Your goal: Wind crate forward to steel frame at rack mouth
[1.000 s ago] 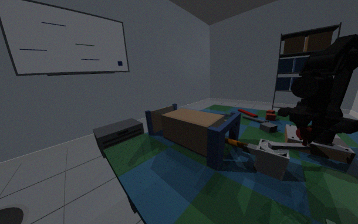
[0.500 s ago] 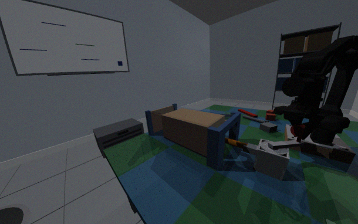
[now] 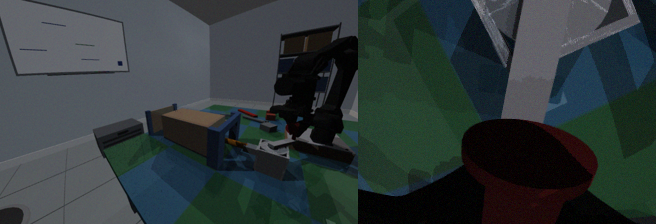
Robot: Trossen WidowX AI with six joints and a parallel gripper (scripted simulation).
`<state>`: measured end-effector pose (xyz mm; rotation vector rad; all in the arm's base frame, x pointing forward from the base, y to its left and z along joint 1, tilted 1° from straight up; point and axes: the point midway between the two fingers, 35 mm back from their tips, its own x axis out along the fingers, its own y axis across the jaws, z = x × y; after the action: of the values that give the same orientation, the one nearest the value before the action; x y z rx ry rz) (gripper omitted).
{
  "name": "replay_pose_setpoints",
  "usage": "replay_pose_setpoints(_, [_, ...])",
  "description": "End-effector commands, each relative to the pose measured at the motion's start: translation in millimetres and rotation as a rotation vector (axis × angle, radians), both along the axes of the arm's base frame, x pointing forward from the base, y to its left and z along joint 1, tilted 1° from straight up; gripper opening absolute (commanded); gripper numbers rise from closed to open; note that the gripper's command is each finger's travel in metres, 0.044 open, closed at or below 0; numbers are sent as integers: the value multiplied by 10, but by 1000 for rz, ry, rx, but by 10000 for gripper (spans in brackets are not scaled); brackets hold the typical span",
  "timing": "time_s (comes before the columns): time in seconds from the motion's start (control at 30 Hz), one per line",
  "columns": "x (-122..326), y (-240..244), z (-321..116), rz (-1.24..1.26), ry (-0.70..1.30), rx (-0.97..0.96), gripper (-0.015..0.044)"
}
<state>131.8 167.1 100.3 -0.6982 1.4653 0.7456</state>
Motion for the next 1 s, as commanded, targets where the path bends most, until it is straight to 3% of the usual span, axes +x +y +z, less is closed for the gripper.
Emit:
replay_pose_setpoints(0.0, [115, -80, -5, -15, -22, -17, 0])
replay_pose_setpoints(0.97, [481, -205, -6, -15, -25, -19, 0])
